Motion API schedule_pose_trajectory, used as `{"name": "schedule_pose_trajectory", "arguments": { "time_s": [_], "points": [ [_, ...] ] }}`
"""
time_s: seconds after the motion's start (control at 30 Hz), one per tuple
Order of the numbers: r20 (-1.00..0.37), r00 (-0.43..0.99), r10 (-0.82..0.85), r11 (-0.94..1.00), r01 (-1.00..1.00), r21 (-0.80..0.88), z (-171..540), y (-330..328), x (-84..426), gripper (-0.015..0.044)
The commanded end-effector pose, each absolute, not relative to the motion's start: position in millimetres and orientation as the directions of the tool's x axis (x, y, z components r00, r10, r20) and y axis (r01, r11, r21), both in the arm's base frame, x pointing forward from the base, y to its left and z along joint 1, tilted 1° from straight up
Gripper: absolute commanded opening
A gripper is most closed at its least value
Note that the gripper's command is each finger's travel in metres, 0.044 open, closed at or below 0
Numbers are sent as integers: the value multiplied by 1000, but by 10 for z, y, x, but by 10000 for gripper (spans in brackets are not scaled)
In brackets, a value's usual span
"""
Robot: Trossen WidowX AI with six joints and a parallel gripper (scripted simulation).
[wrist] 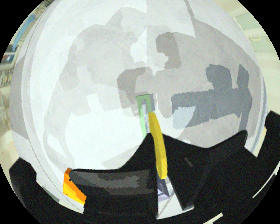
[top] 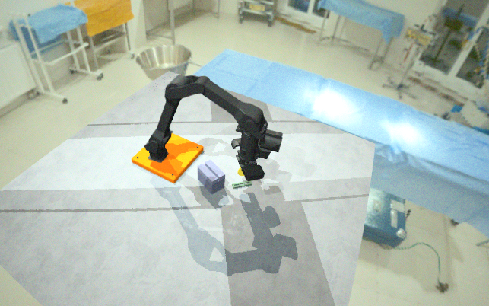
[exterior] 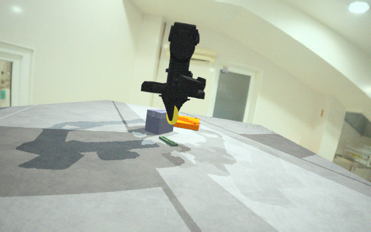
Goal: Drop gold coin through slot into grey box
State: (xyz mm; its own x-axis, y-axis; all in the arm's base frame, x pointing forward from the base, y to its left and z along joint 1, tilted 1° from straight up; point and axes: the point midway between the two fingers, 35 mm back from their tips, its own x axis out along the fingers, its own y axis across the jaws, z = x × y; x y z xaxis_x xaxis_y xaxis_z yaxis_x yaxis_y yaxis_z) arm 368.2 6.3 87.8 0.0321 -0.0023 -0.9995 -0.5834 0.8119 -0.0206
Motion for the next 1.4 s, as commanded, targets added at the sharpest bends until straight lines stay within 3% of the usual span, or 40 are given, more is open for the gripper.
{"name": "schedule_pose_trajectory", "arguments": {
  "time_s": [0.0,0.47,0.93,1.37],
  "points": [
    [-999,39,-7,813,-581,-28,1030,57,3685,0],
    [-1000,28,-13,826,-564,-26,1270,50,3643,0],
    [-1000,28,-13,992,-123,-16,1275,56,3654,0],
    [-1000,28,-13,948,319,-3,1281,62,3665,0]
  ]
}}
